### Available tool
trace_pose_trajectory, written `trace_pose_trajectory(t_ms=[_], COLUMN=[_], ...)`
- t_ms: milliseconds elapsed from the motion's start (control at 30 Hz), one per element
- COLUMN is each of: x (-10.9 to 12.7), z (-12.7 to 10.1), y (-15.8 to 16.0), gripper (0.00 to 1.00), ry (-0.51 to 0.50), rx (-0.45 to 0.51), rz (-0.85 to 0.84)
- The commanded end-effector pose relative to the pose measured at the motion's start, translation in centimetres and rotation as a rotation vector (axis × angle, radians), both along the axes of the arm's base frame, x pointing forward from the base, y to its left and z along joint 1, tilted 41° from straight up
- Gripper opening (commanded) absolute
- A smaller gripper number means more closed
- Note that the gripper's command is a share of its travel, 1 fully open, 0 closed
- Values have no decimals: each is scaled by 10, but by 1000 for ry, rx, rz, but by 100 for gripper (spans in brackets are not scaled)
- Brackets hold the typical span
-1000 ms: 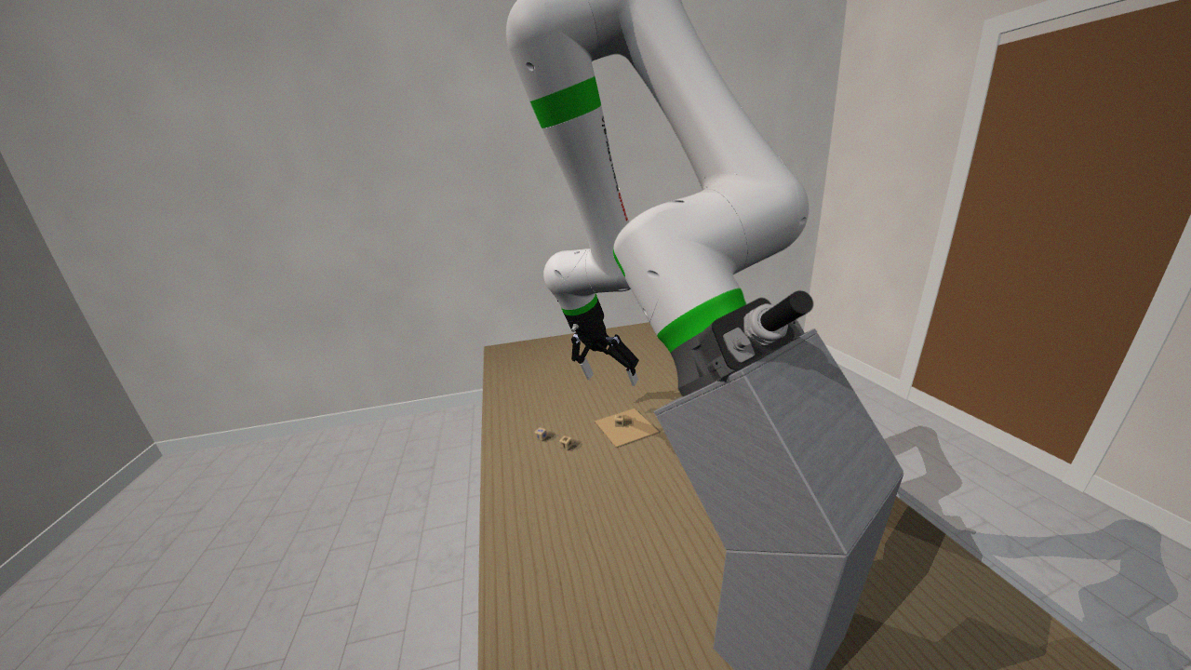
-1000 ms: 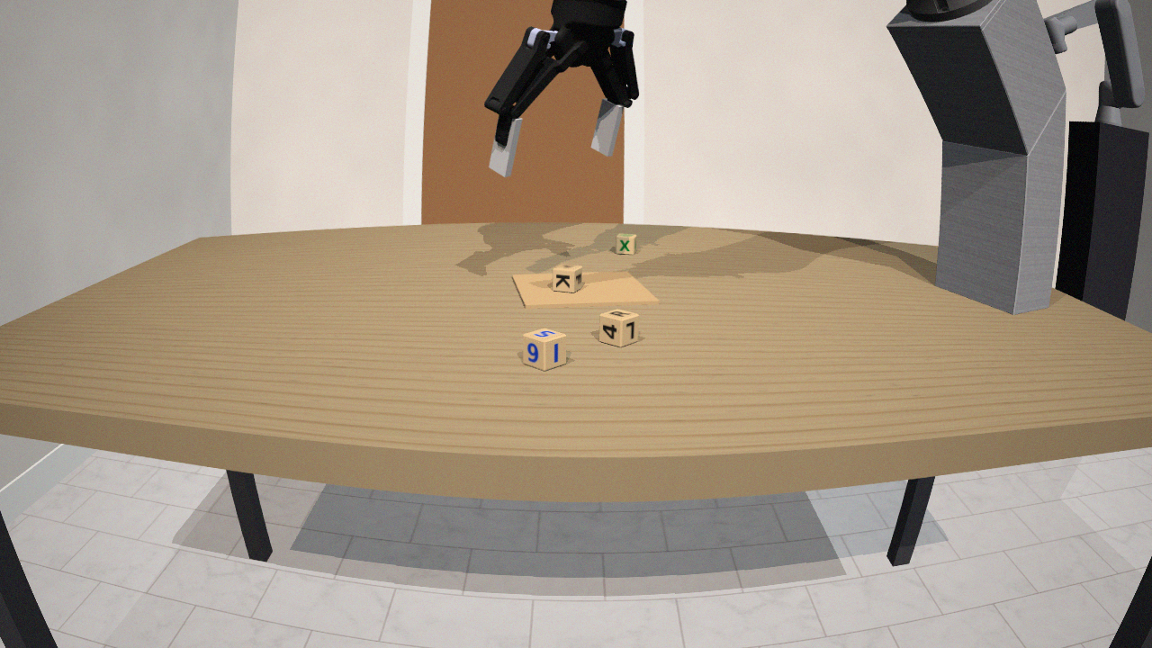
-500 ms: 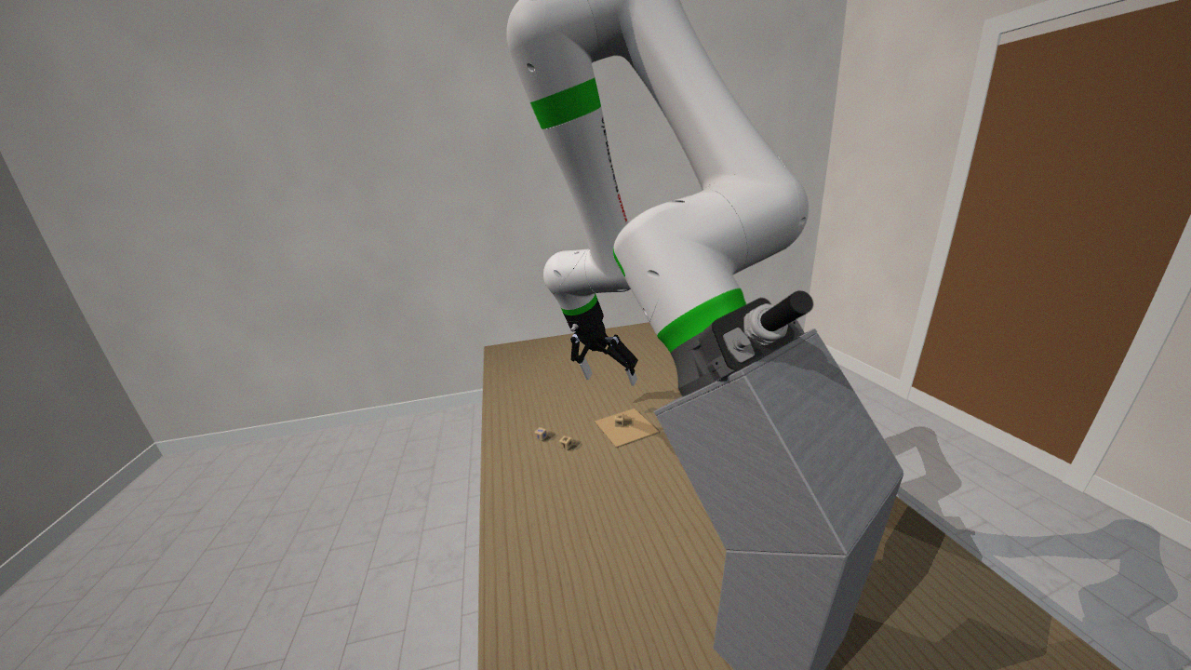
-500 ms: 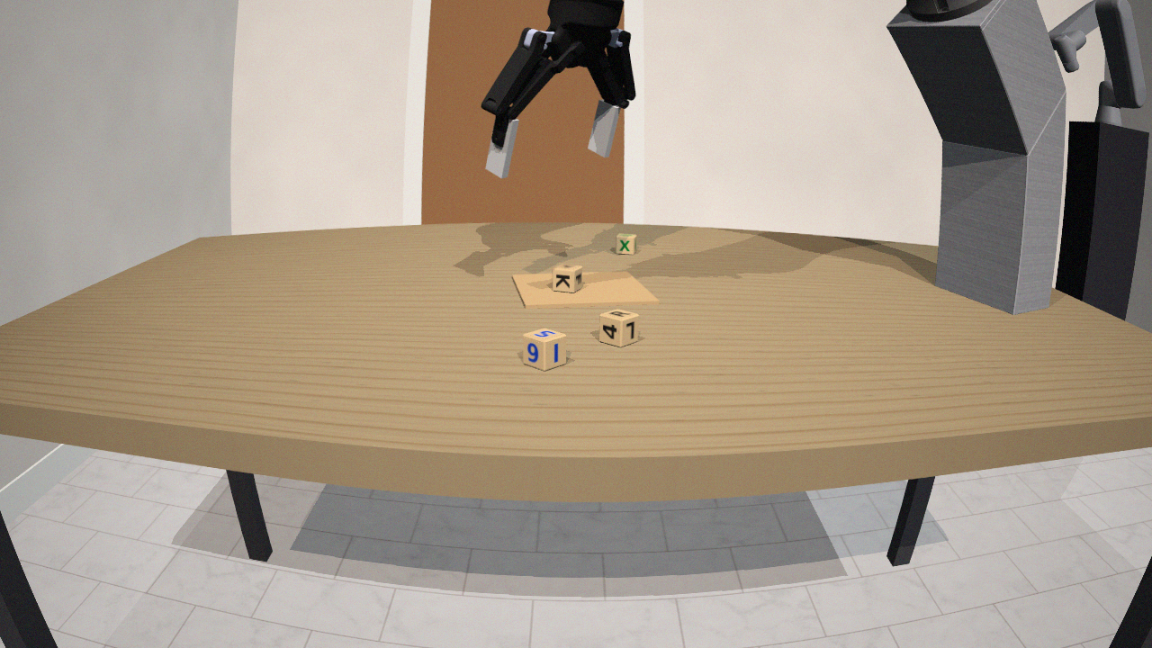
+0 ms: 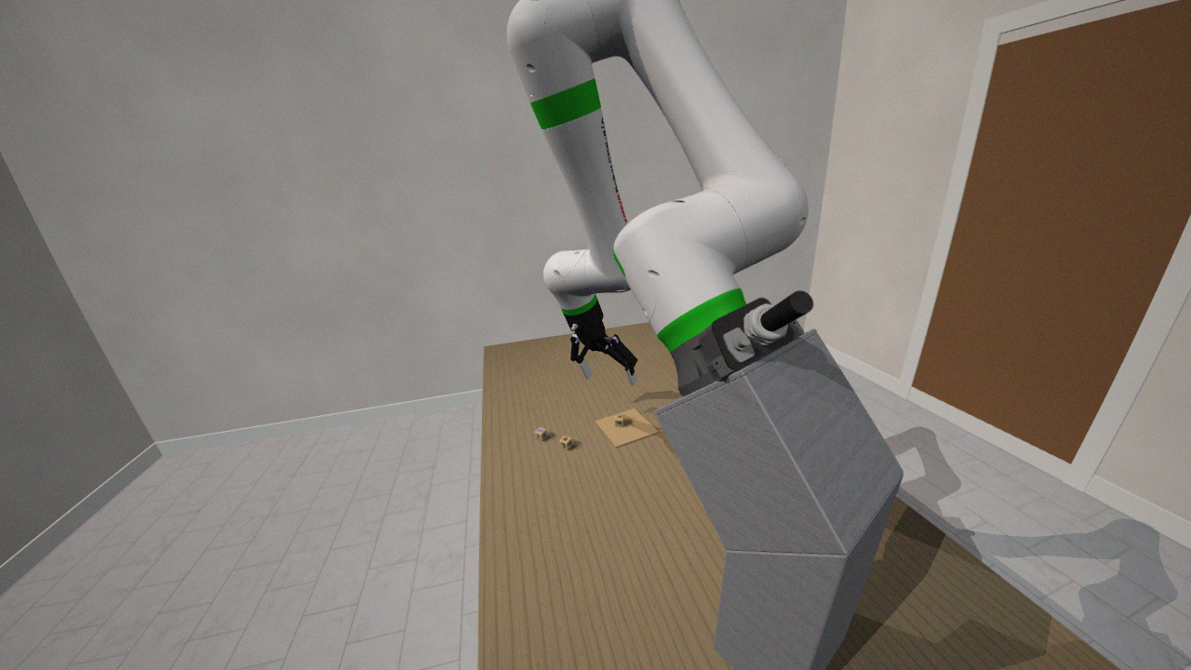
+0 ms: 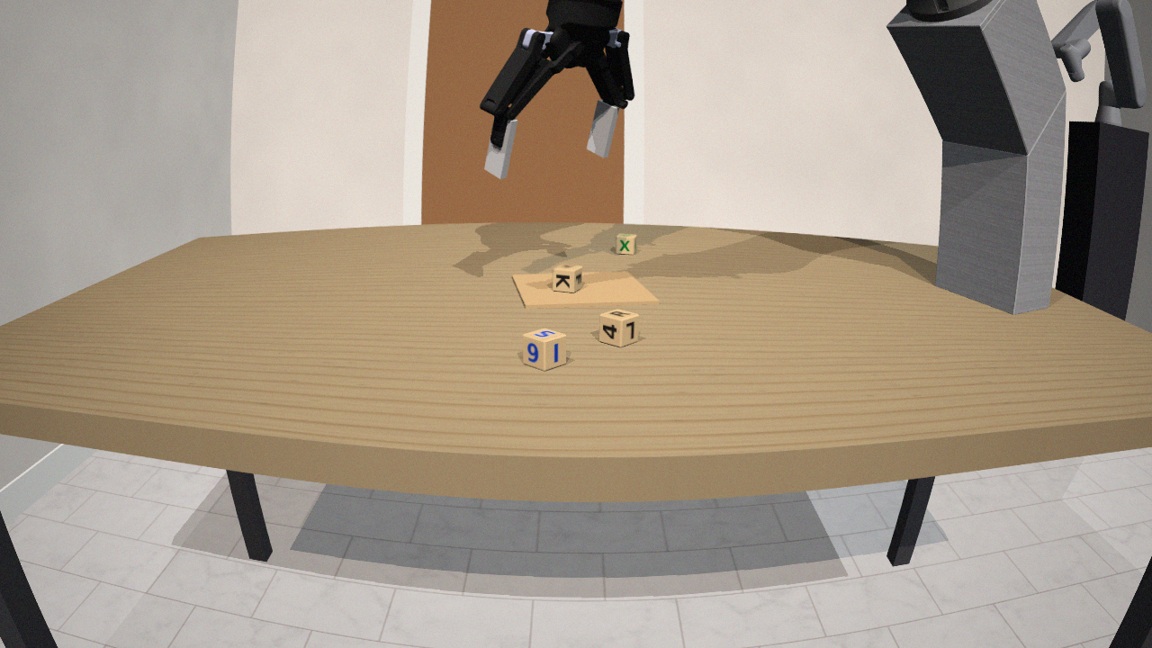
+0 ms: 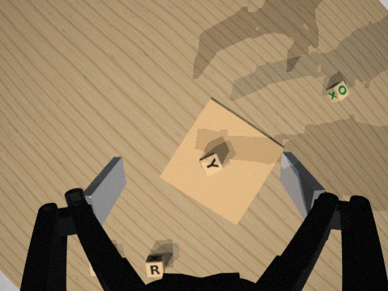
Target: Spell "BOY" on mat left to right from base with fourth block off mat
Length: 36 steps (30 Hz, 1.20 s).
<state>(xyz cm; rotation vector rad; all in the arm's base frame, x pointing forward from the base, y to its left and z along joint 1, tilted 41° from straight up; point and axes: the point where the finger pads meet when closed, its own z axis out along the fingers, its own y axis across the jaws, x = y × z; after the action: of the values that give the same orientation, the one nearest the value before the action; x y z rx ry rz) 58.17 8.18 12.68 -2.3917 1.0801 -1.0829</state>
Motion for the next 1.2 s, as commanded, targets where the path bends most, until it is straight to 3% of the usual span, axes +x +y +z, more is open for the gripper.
trace_pose_trajectory(t_ms=[0, 1167], x=[5, 16], z=[2, 8], y=[2, 7], gripper=[100, 100], ry=[-46, -38], rx=[37, 23], rz=[53, 60])
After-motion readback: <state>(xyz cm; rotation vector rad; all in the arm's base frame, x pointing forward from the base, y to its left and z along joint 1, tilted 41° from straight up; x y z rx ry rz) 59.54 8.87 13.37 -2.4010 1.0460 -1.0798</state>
